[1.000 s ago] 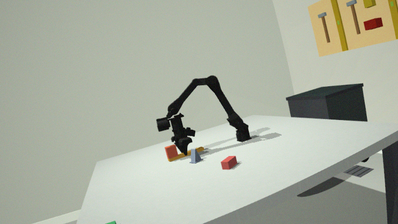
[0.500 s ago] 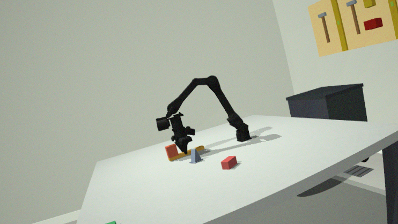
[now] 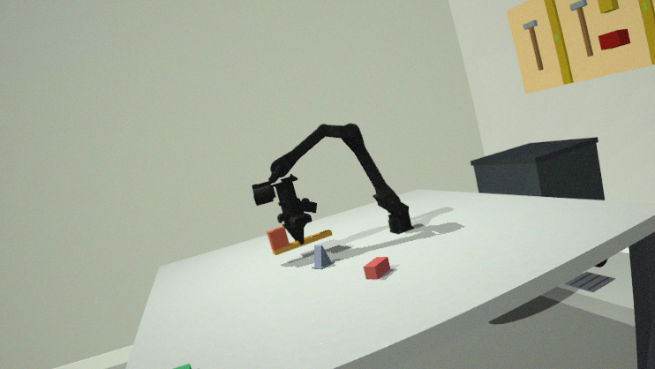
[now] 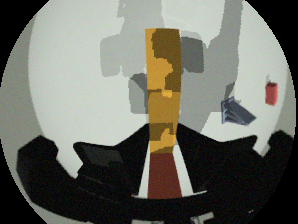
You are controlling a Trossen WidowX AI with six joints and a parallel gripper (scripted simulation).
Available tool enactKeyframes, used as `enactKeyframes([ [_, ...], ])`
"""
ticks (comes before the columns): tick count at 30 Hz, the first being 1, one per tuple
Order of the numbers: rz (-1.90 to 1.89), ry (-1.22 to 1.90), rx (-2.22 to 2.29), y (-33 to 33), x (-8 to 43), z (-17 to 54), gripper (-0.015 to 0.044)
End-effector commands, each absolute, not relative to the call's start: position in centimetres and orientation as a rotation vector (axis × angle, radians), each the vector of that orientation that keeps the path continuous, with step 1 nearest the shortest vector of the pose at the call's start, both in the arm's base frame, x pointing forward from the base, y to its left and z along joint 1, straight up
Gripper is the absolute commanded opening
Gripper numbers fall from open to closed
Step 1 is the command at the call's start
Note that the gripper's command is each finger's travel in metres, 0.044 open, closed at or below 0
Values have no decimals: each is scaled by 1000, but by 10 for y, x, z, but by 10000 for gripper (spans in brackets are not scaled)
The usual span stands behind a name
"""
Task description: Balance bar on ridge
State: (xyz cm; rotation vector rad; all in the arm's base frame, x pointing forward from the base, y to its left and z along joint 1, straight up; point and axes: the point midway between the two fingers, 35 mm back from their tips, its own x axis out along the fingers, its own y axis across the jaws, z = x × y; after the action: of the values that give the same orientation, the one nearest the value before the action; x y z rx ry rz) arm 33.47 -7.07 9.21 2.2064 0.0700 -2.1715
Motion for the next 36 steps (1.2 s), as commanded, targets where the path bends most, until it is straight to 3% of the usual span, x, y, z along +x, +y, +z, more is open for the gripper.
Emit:
enactKeyframes([
  [1,-2151,60,2223,-72,337,107,0],
  [26,-2152,57,2222,-70,329,165,0],
  [36,-2111,145,2180,-32,328,166,0],
])
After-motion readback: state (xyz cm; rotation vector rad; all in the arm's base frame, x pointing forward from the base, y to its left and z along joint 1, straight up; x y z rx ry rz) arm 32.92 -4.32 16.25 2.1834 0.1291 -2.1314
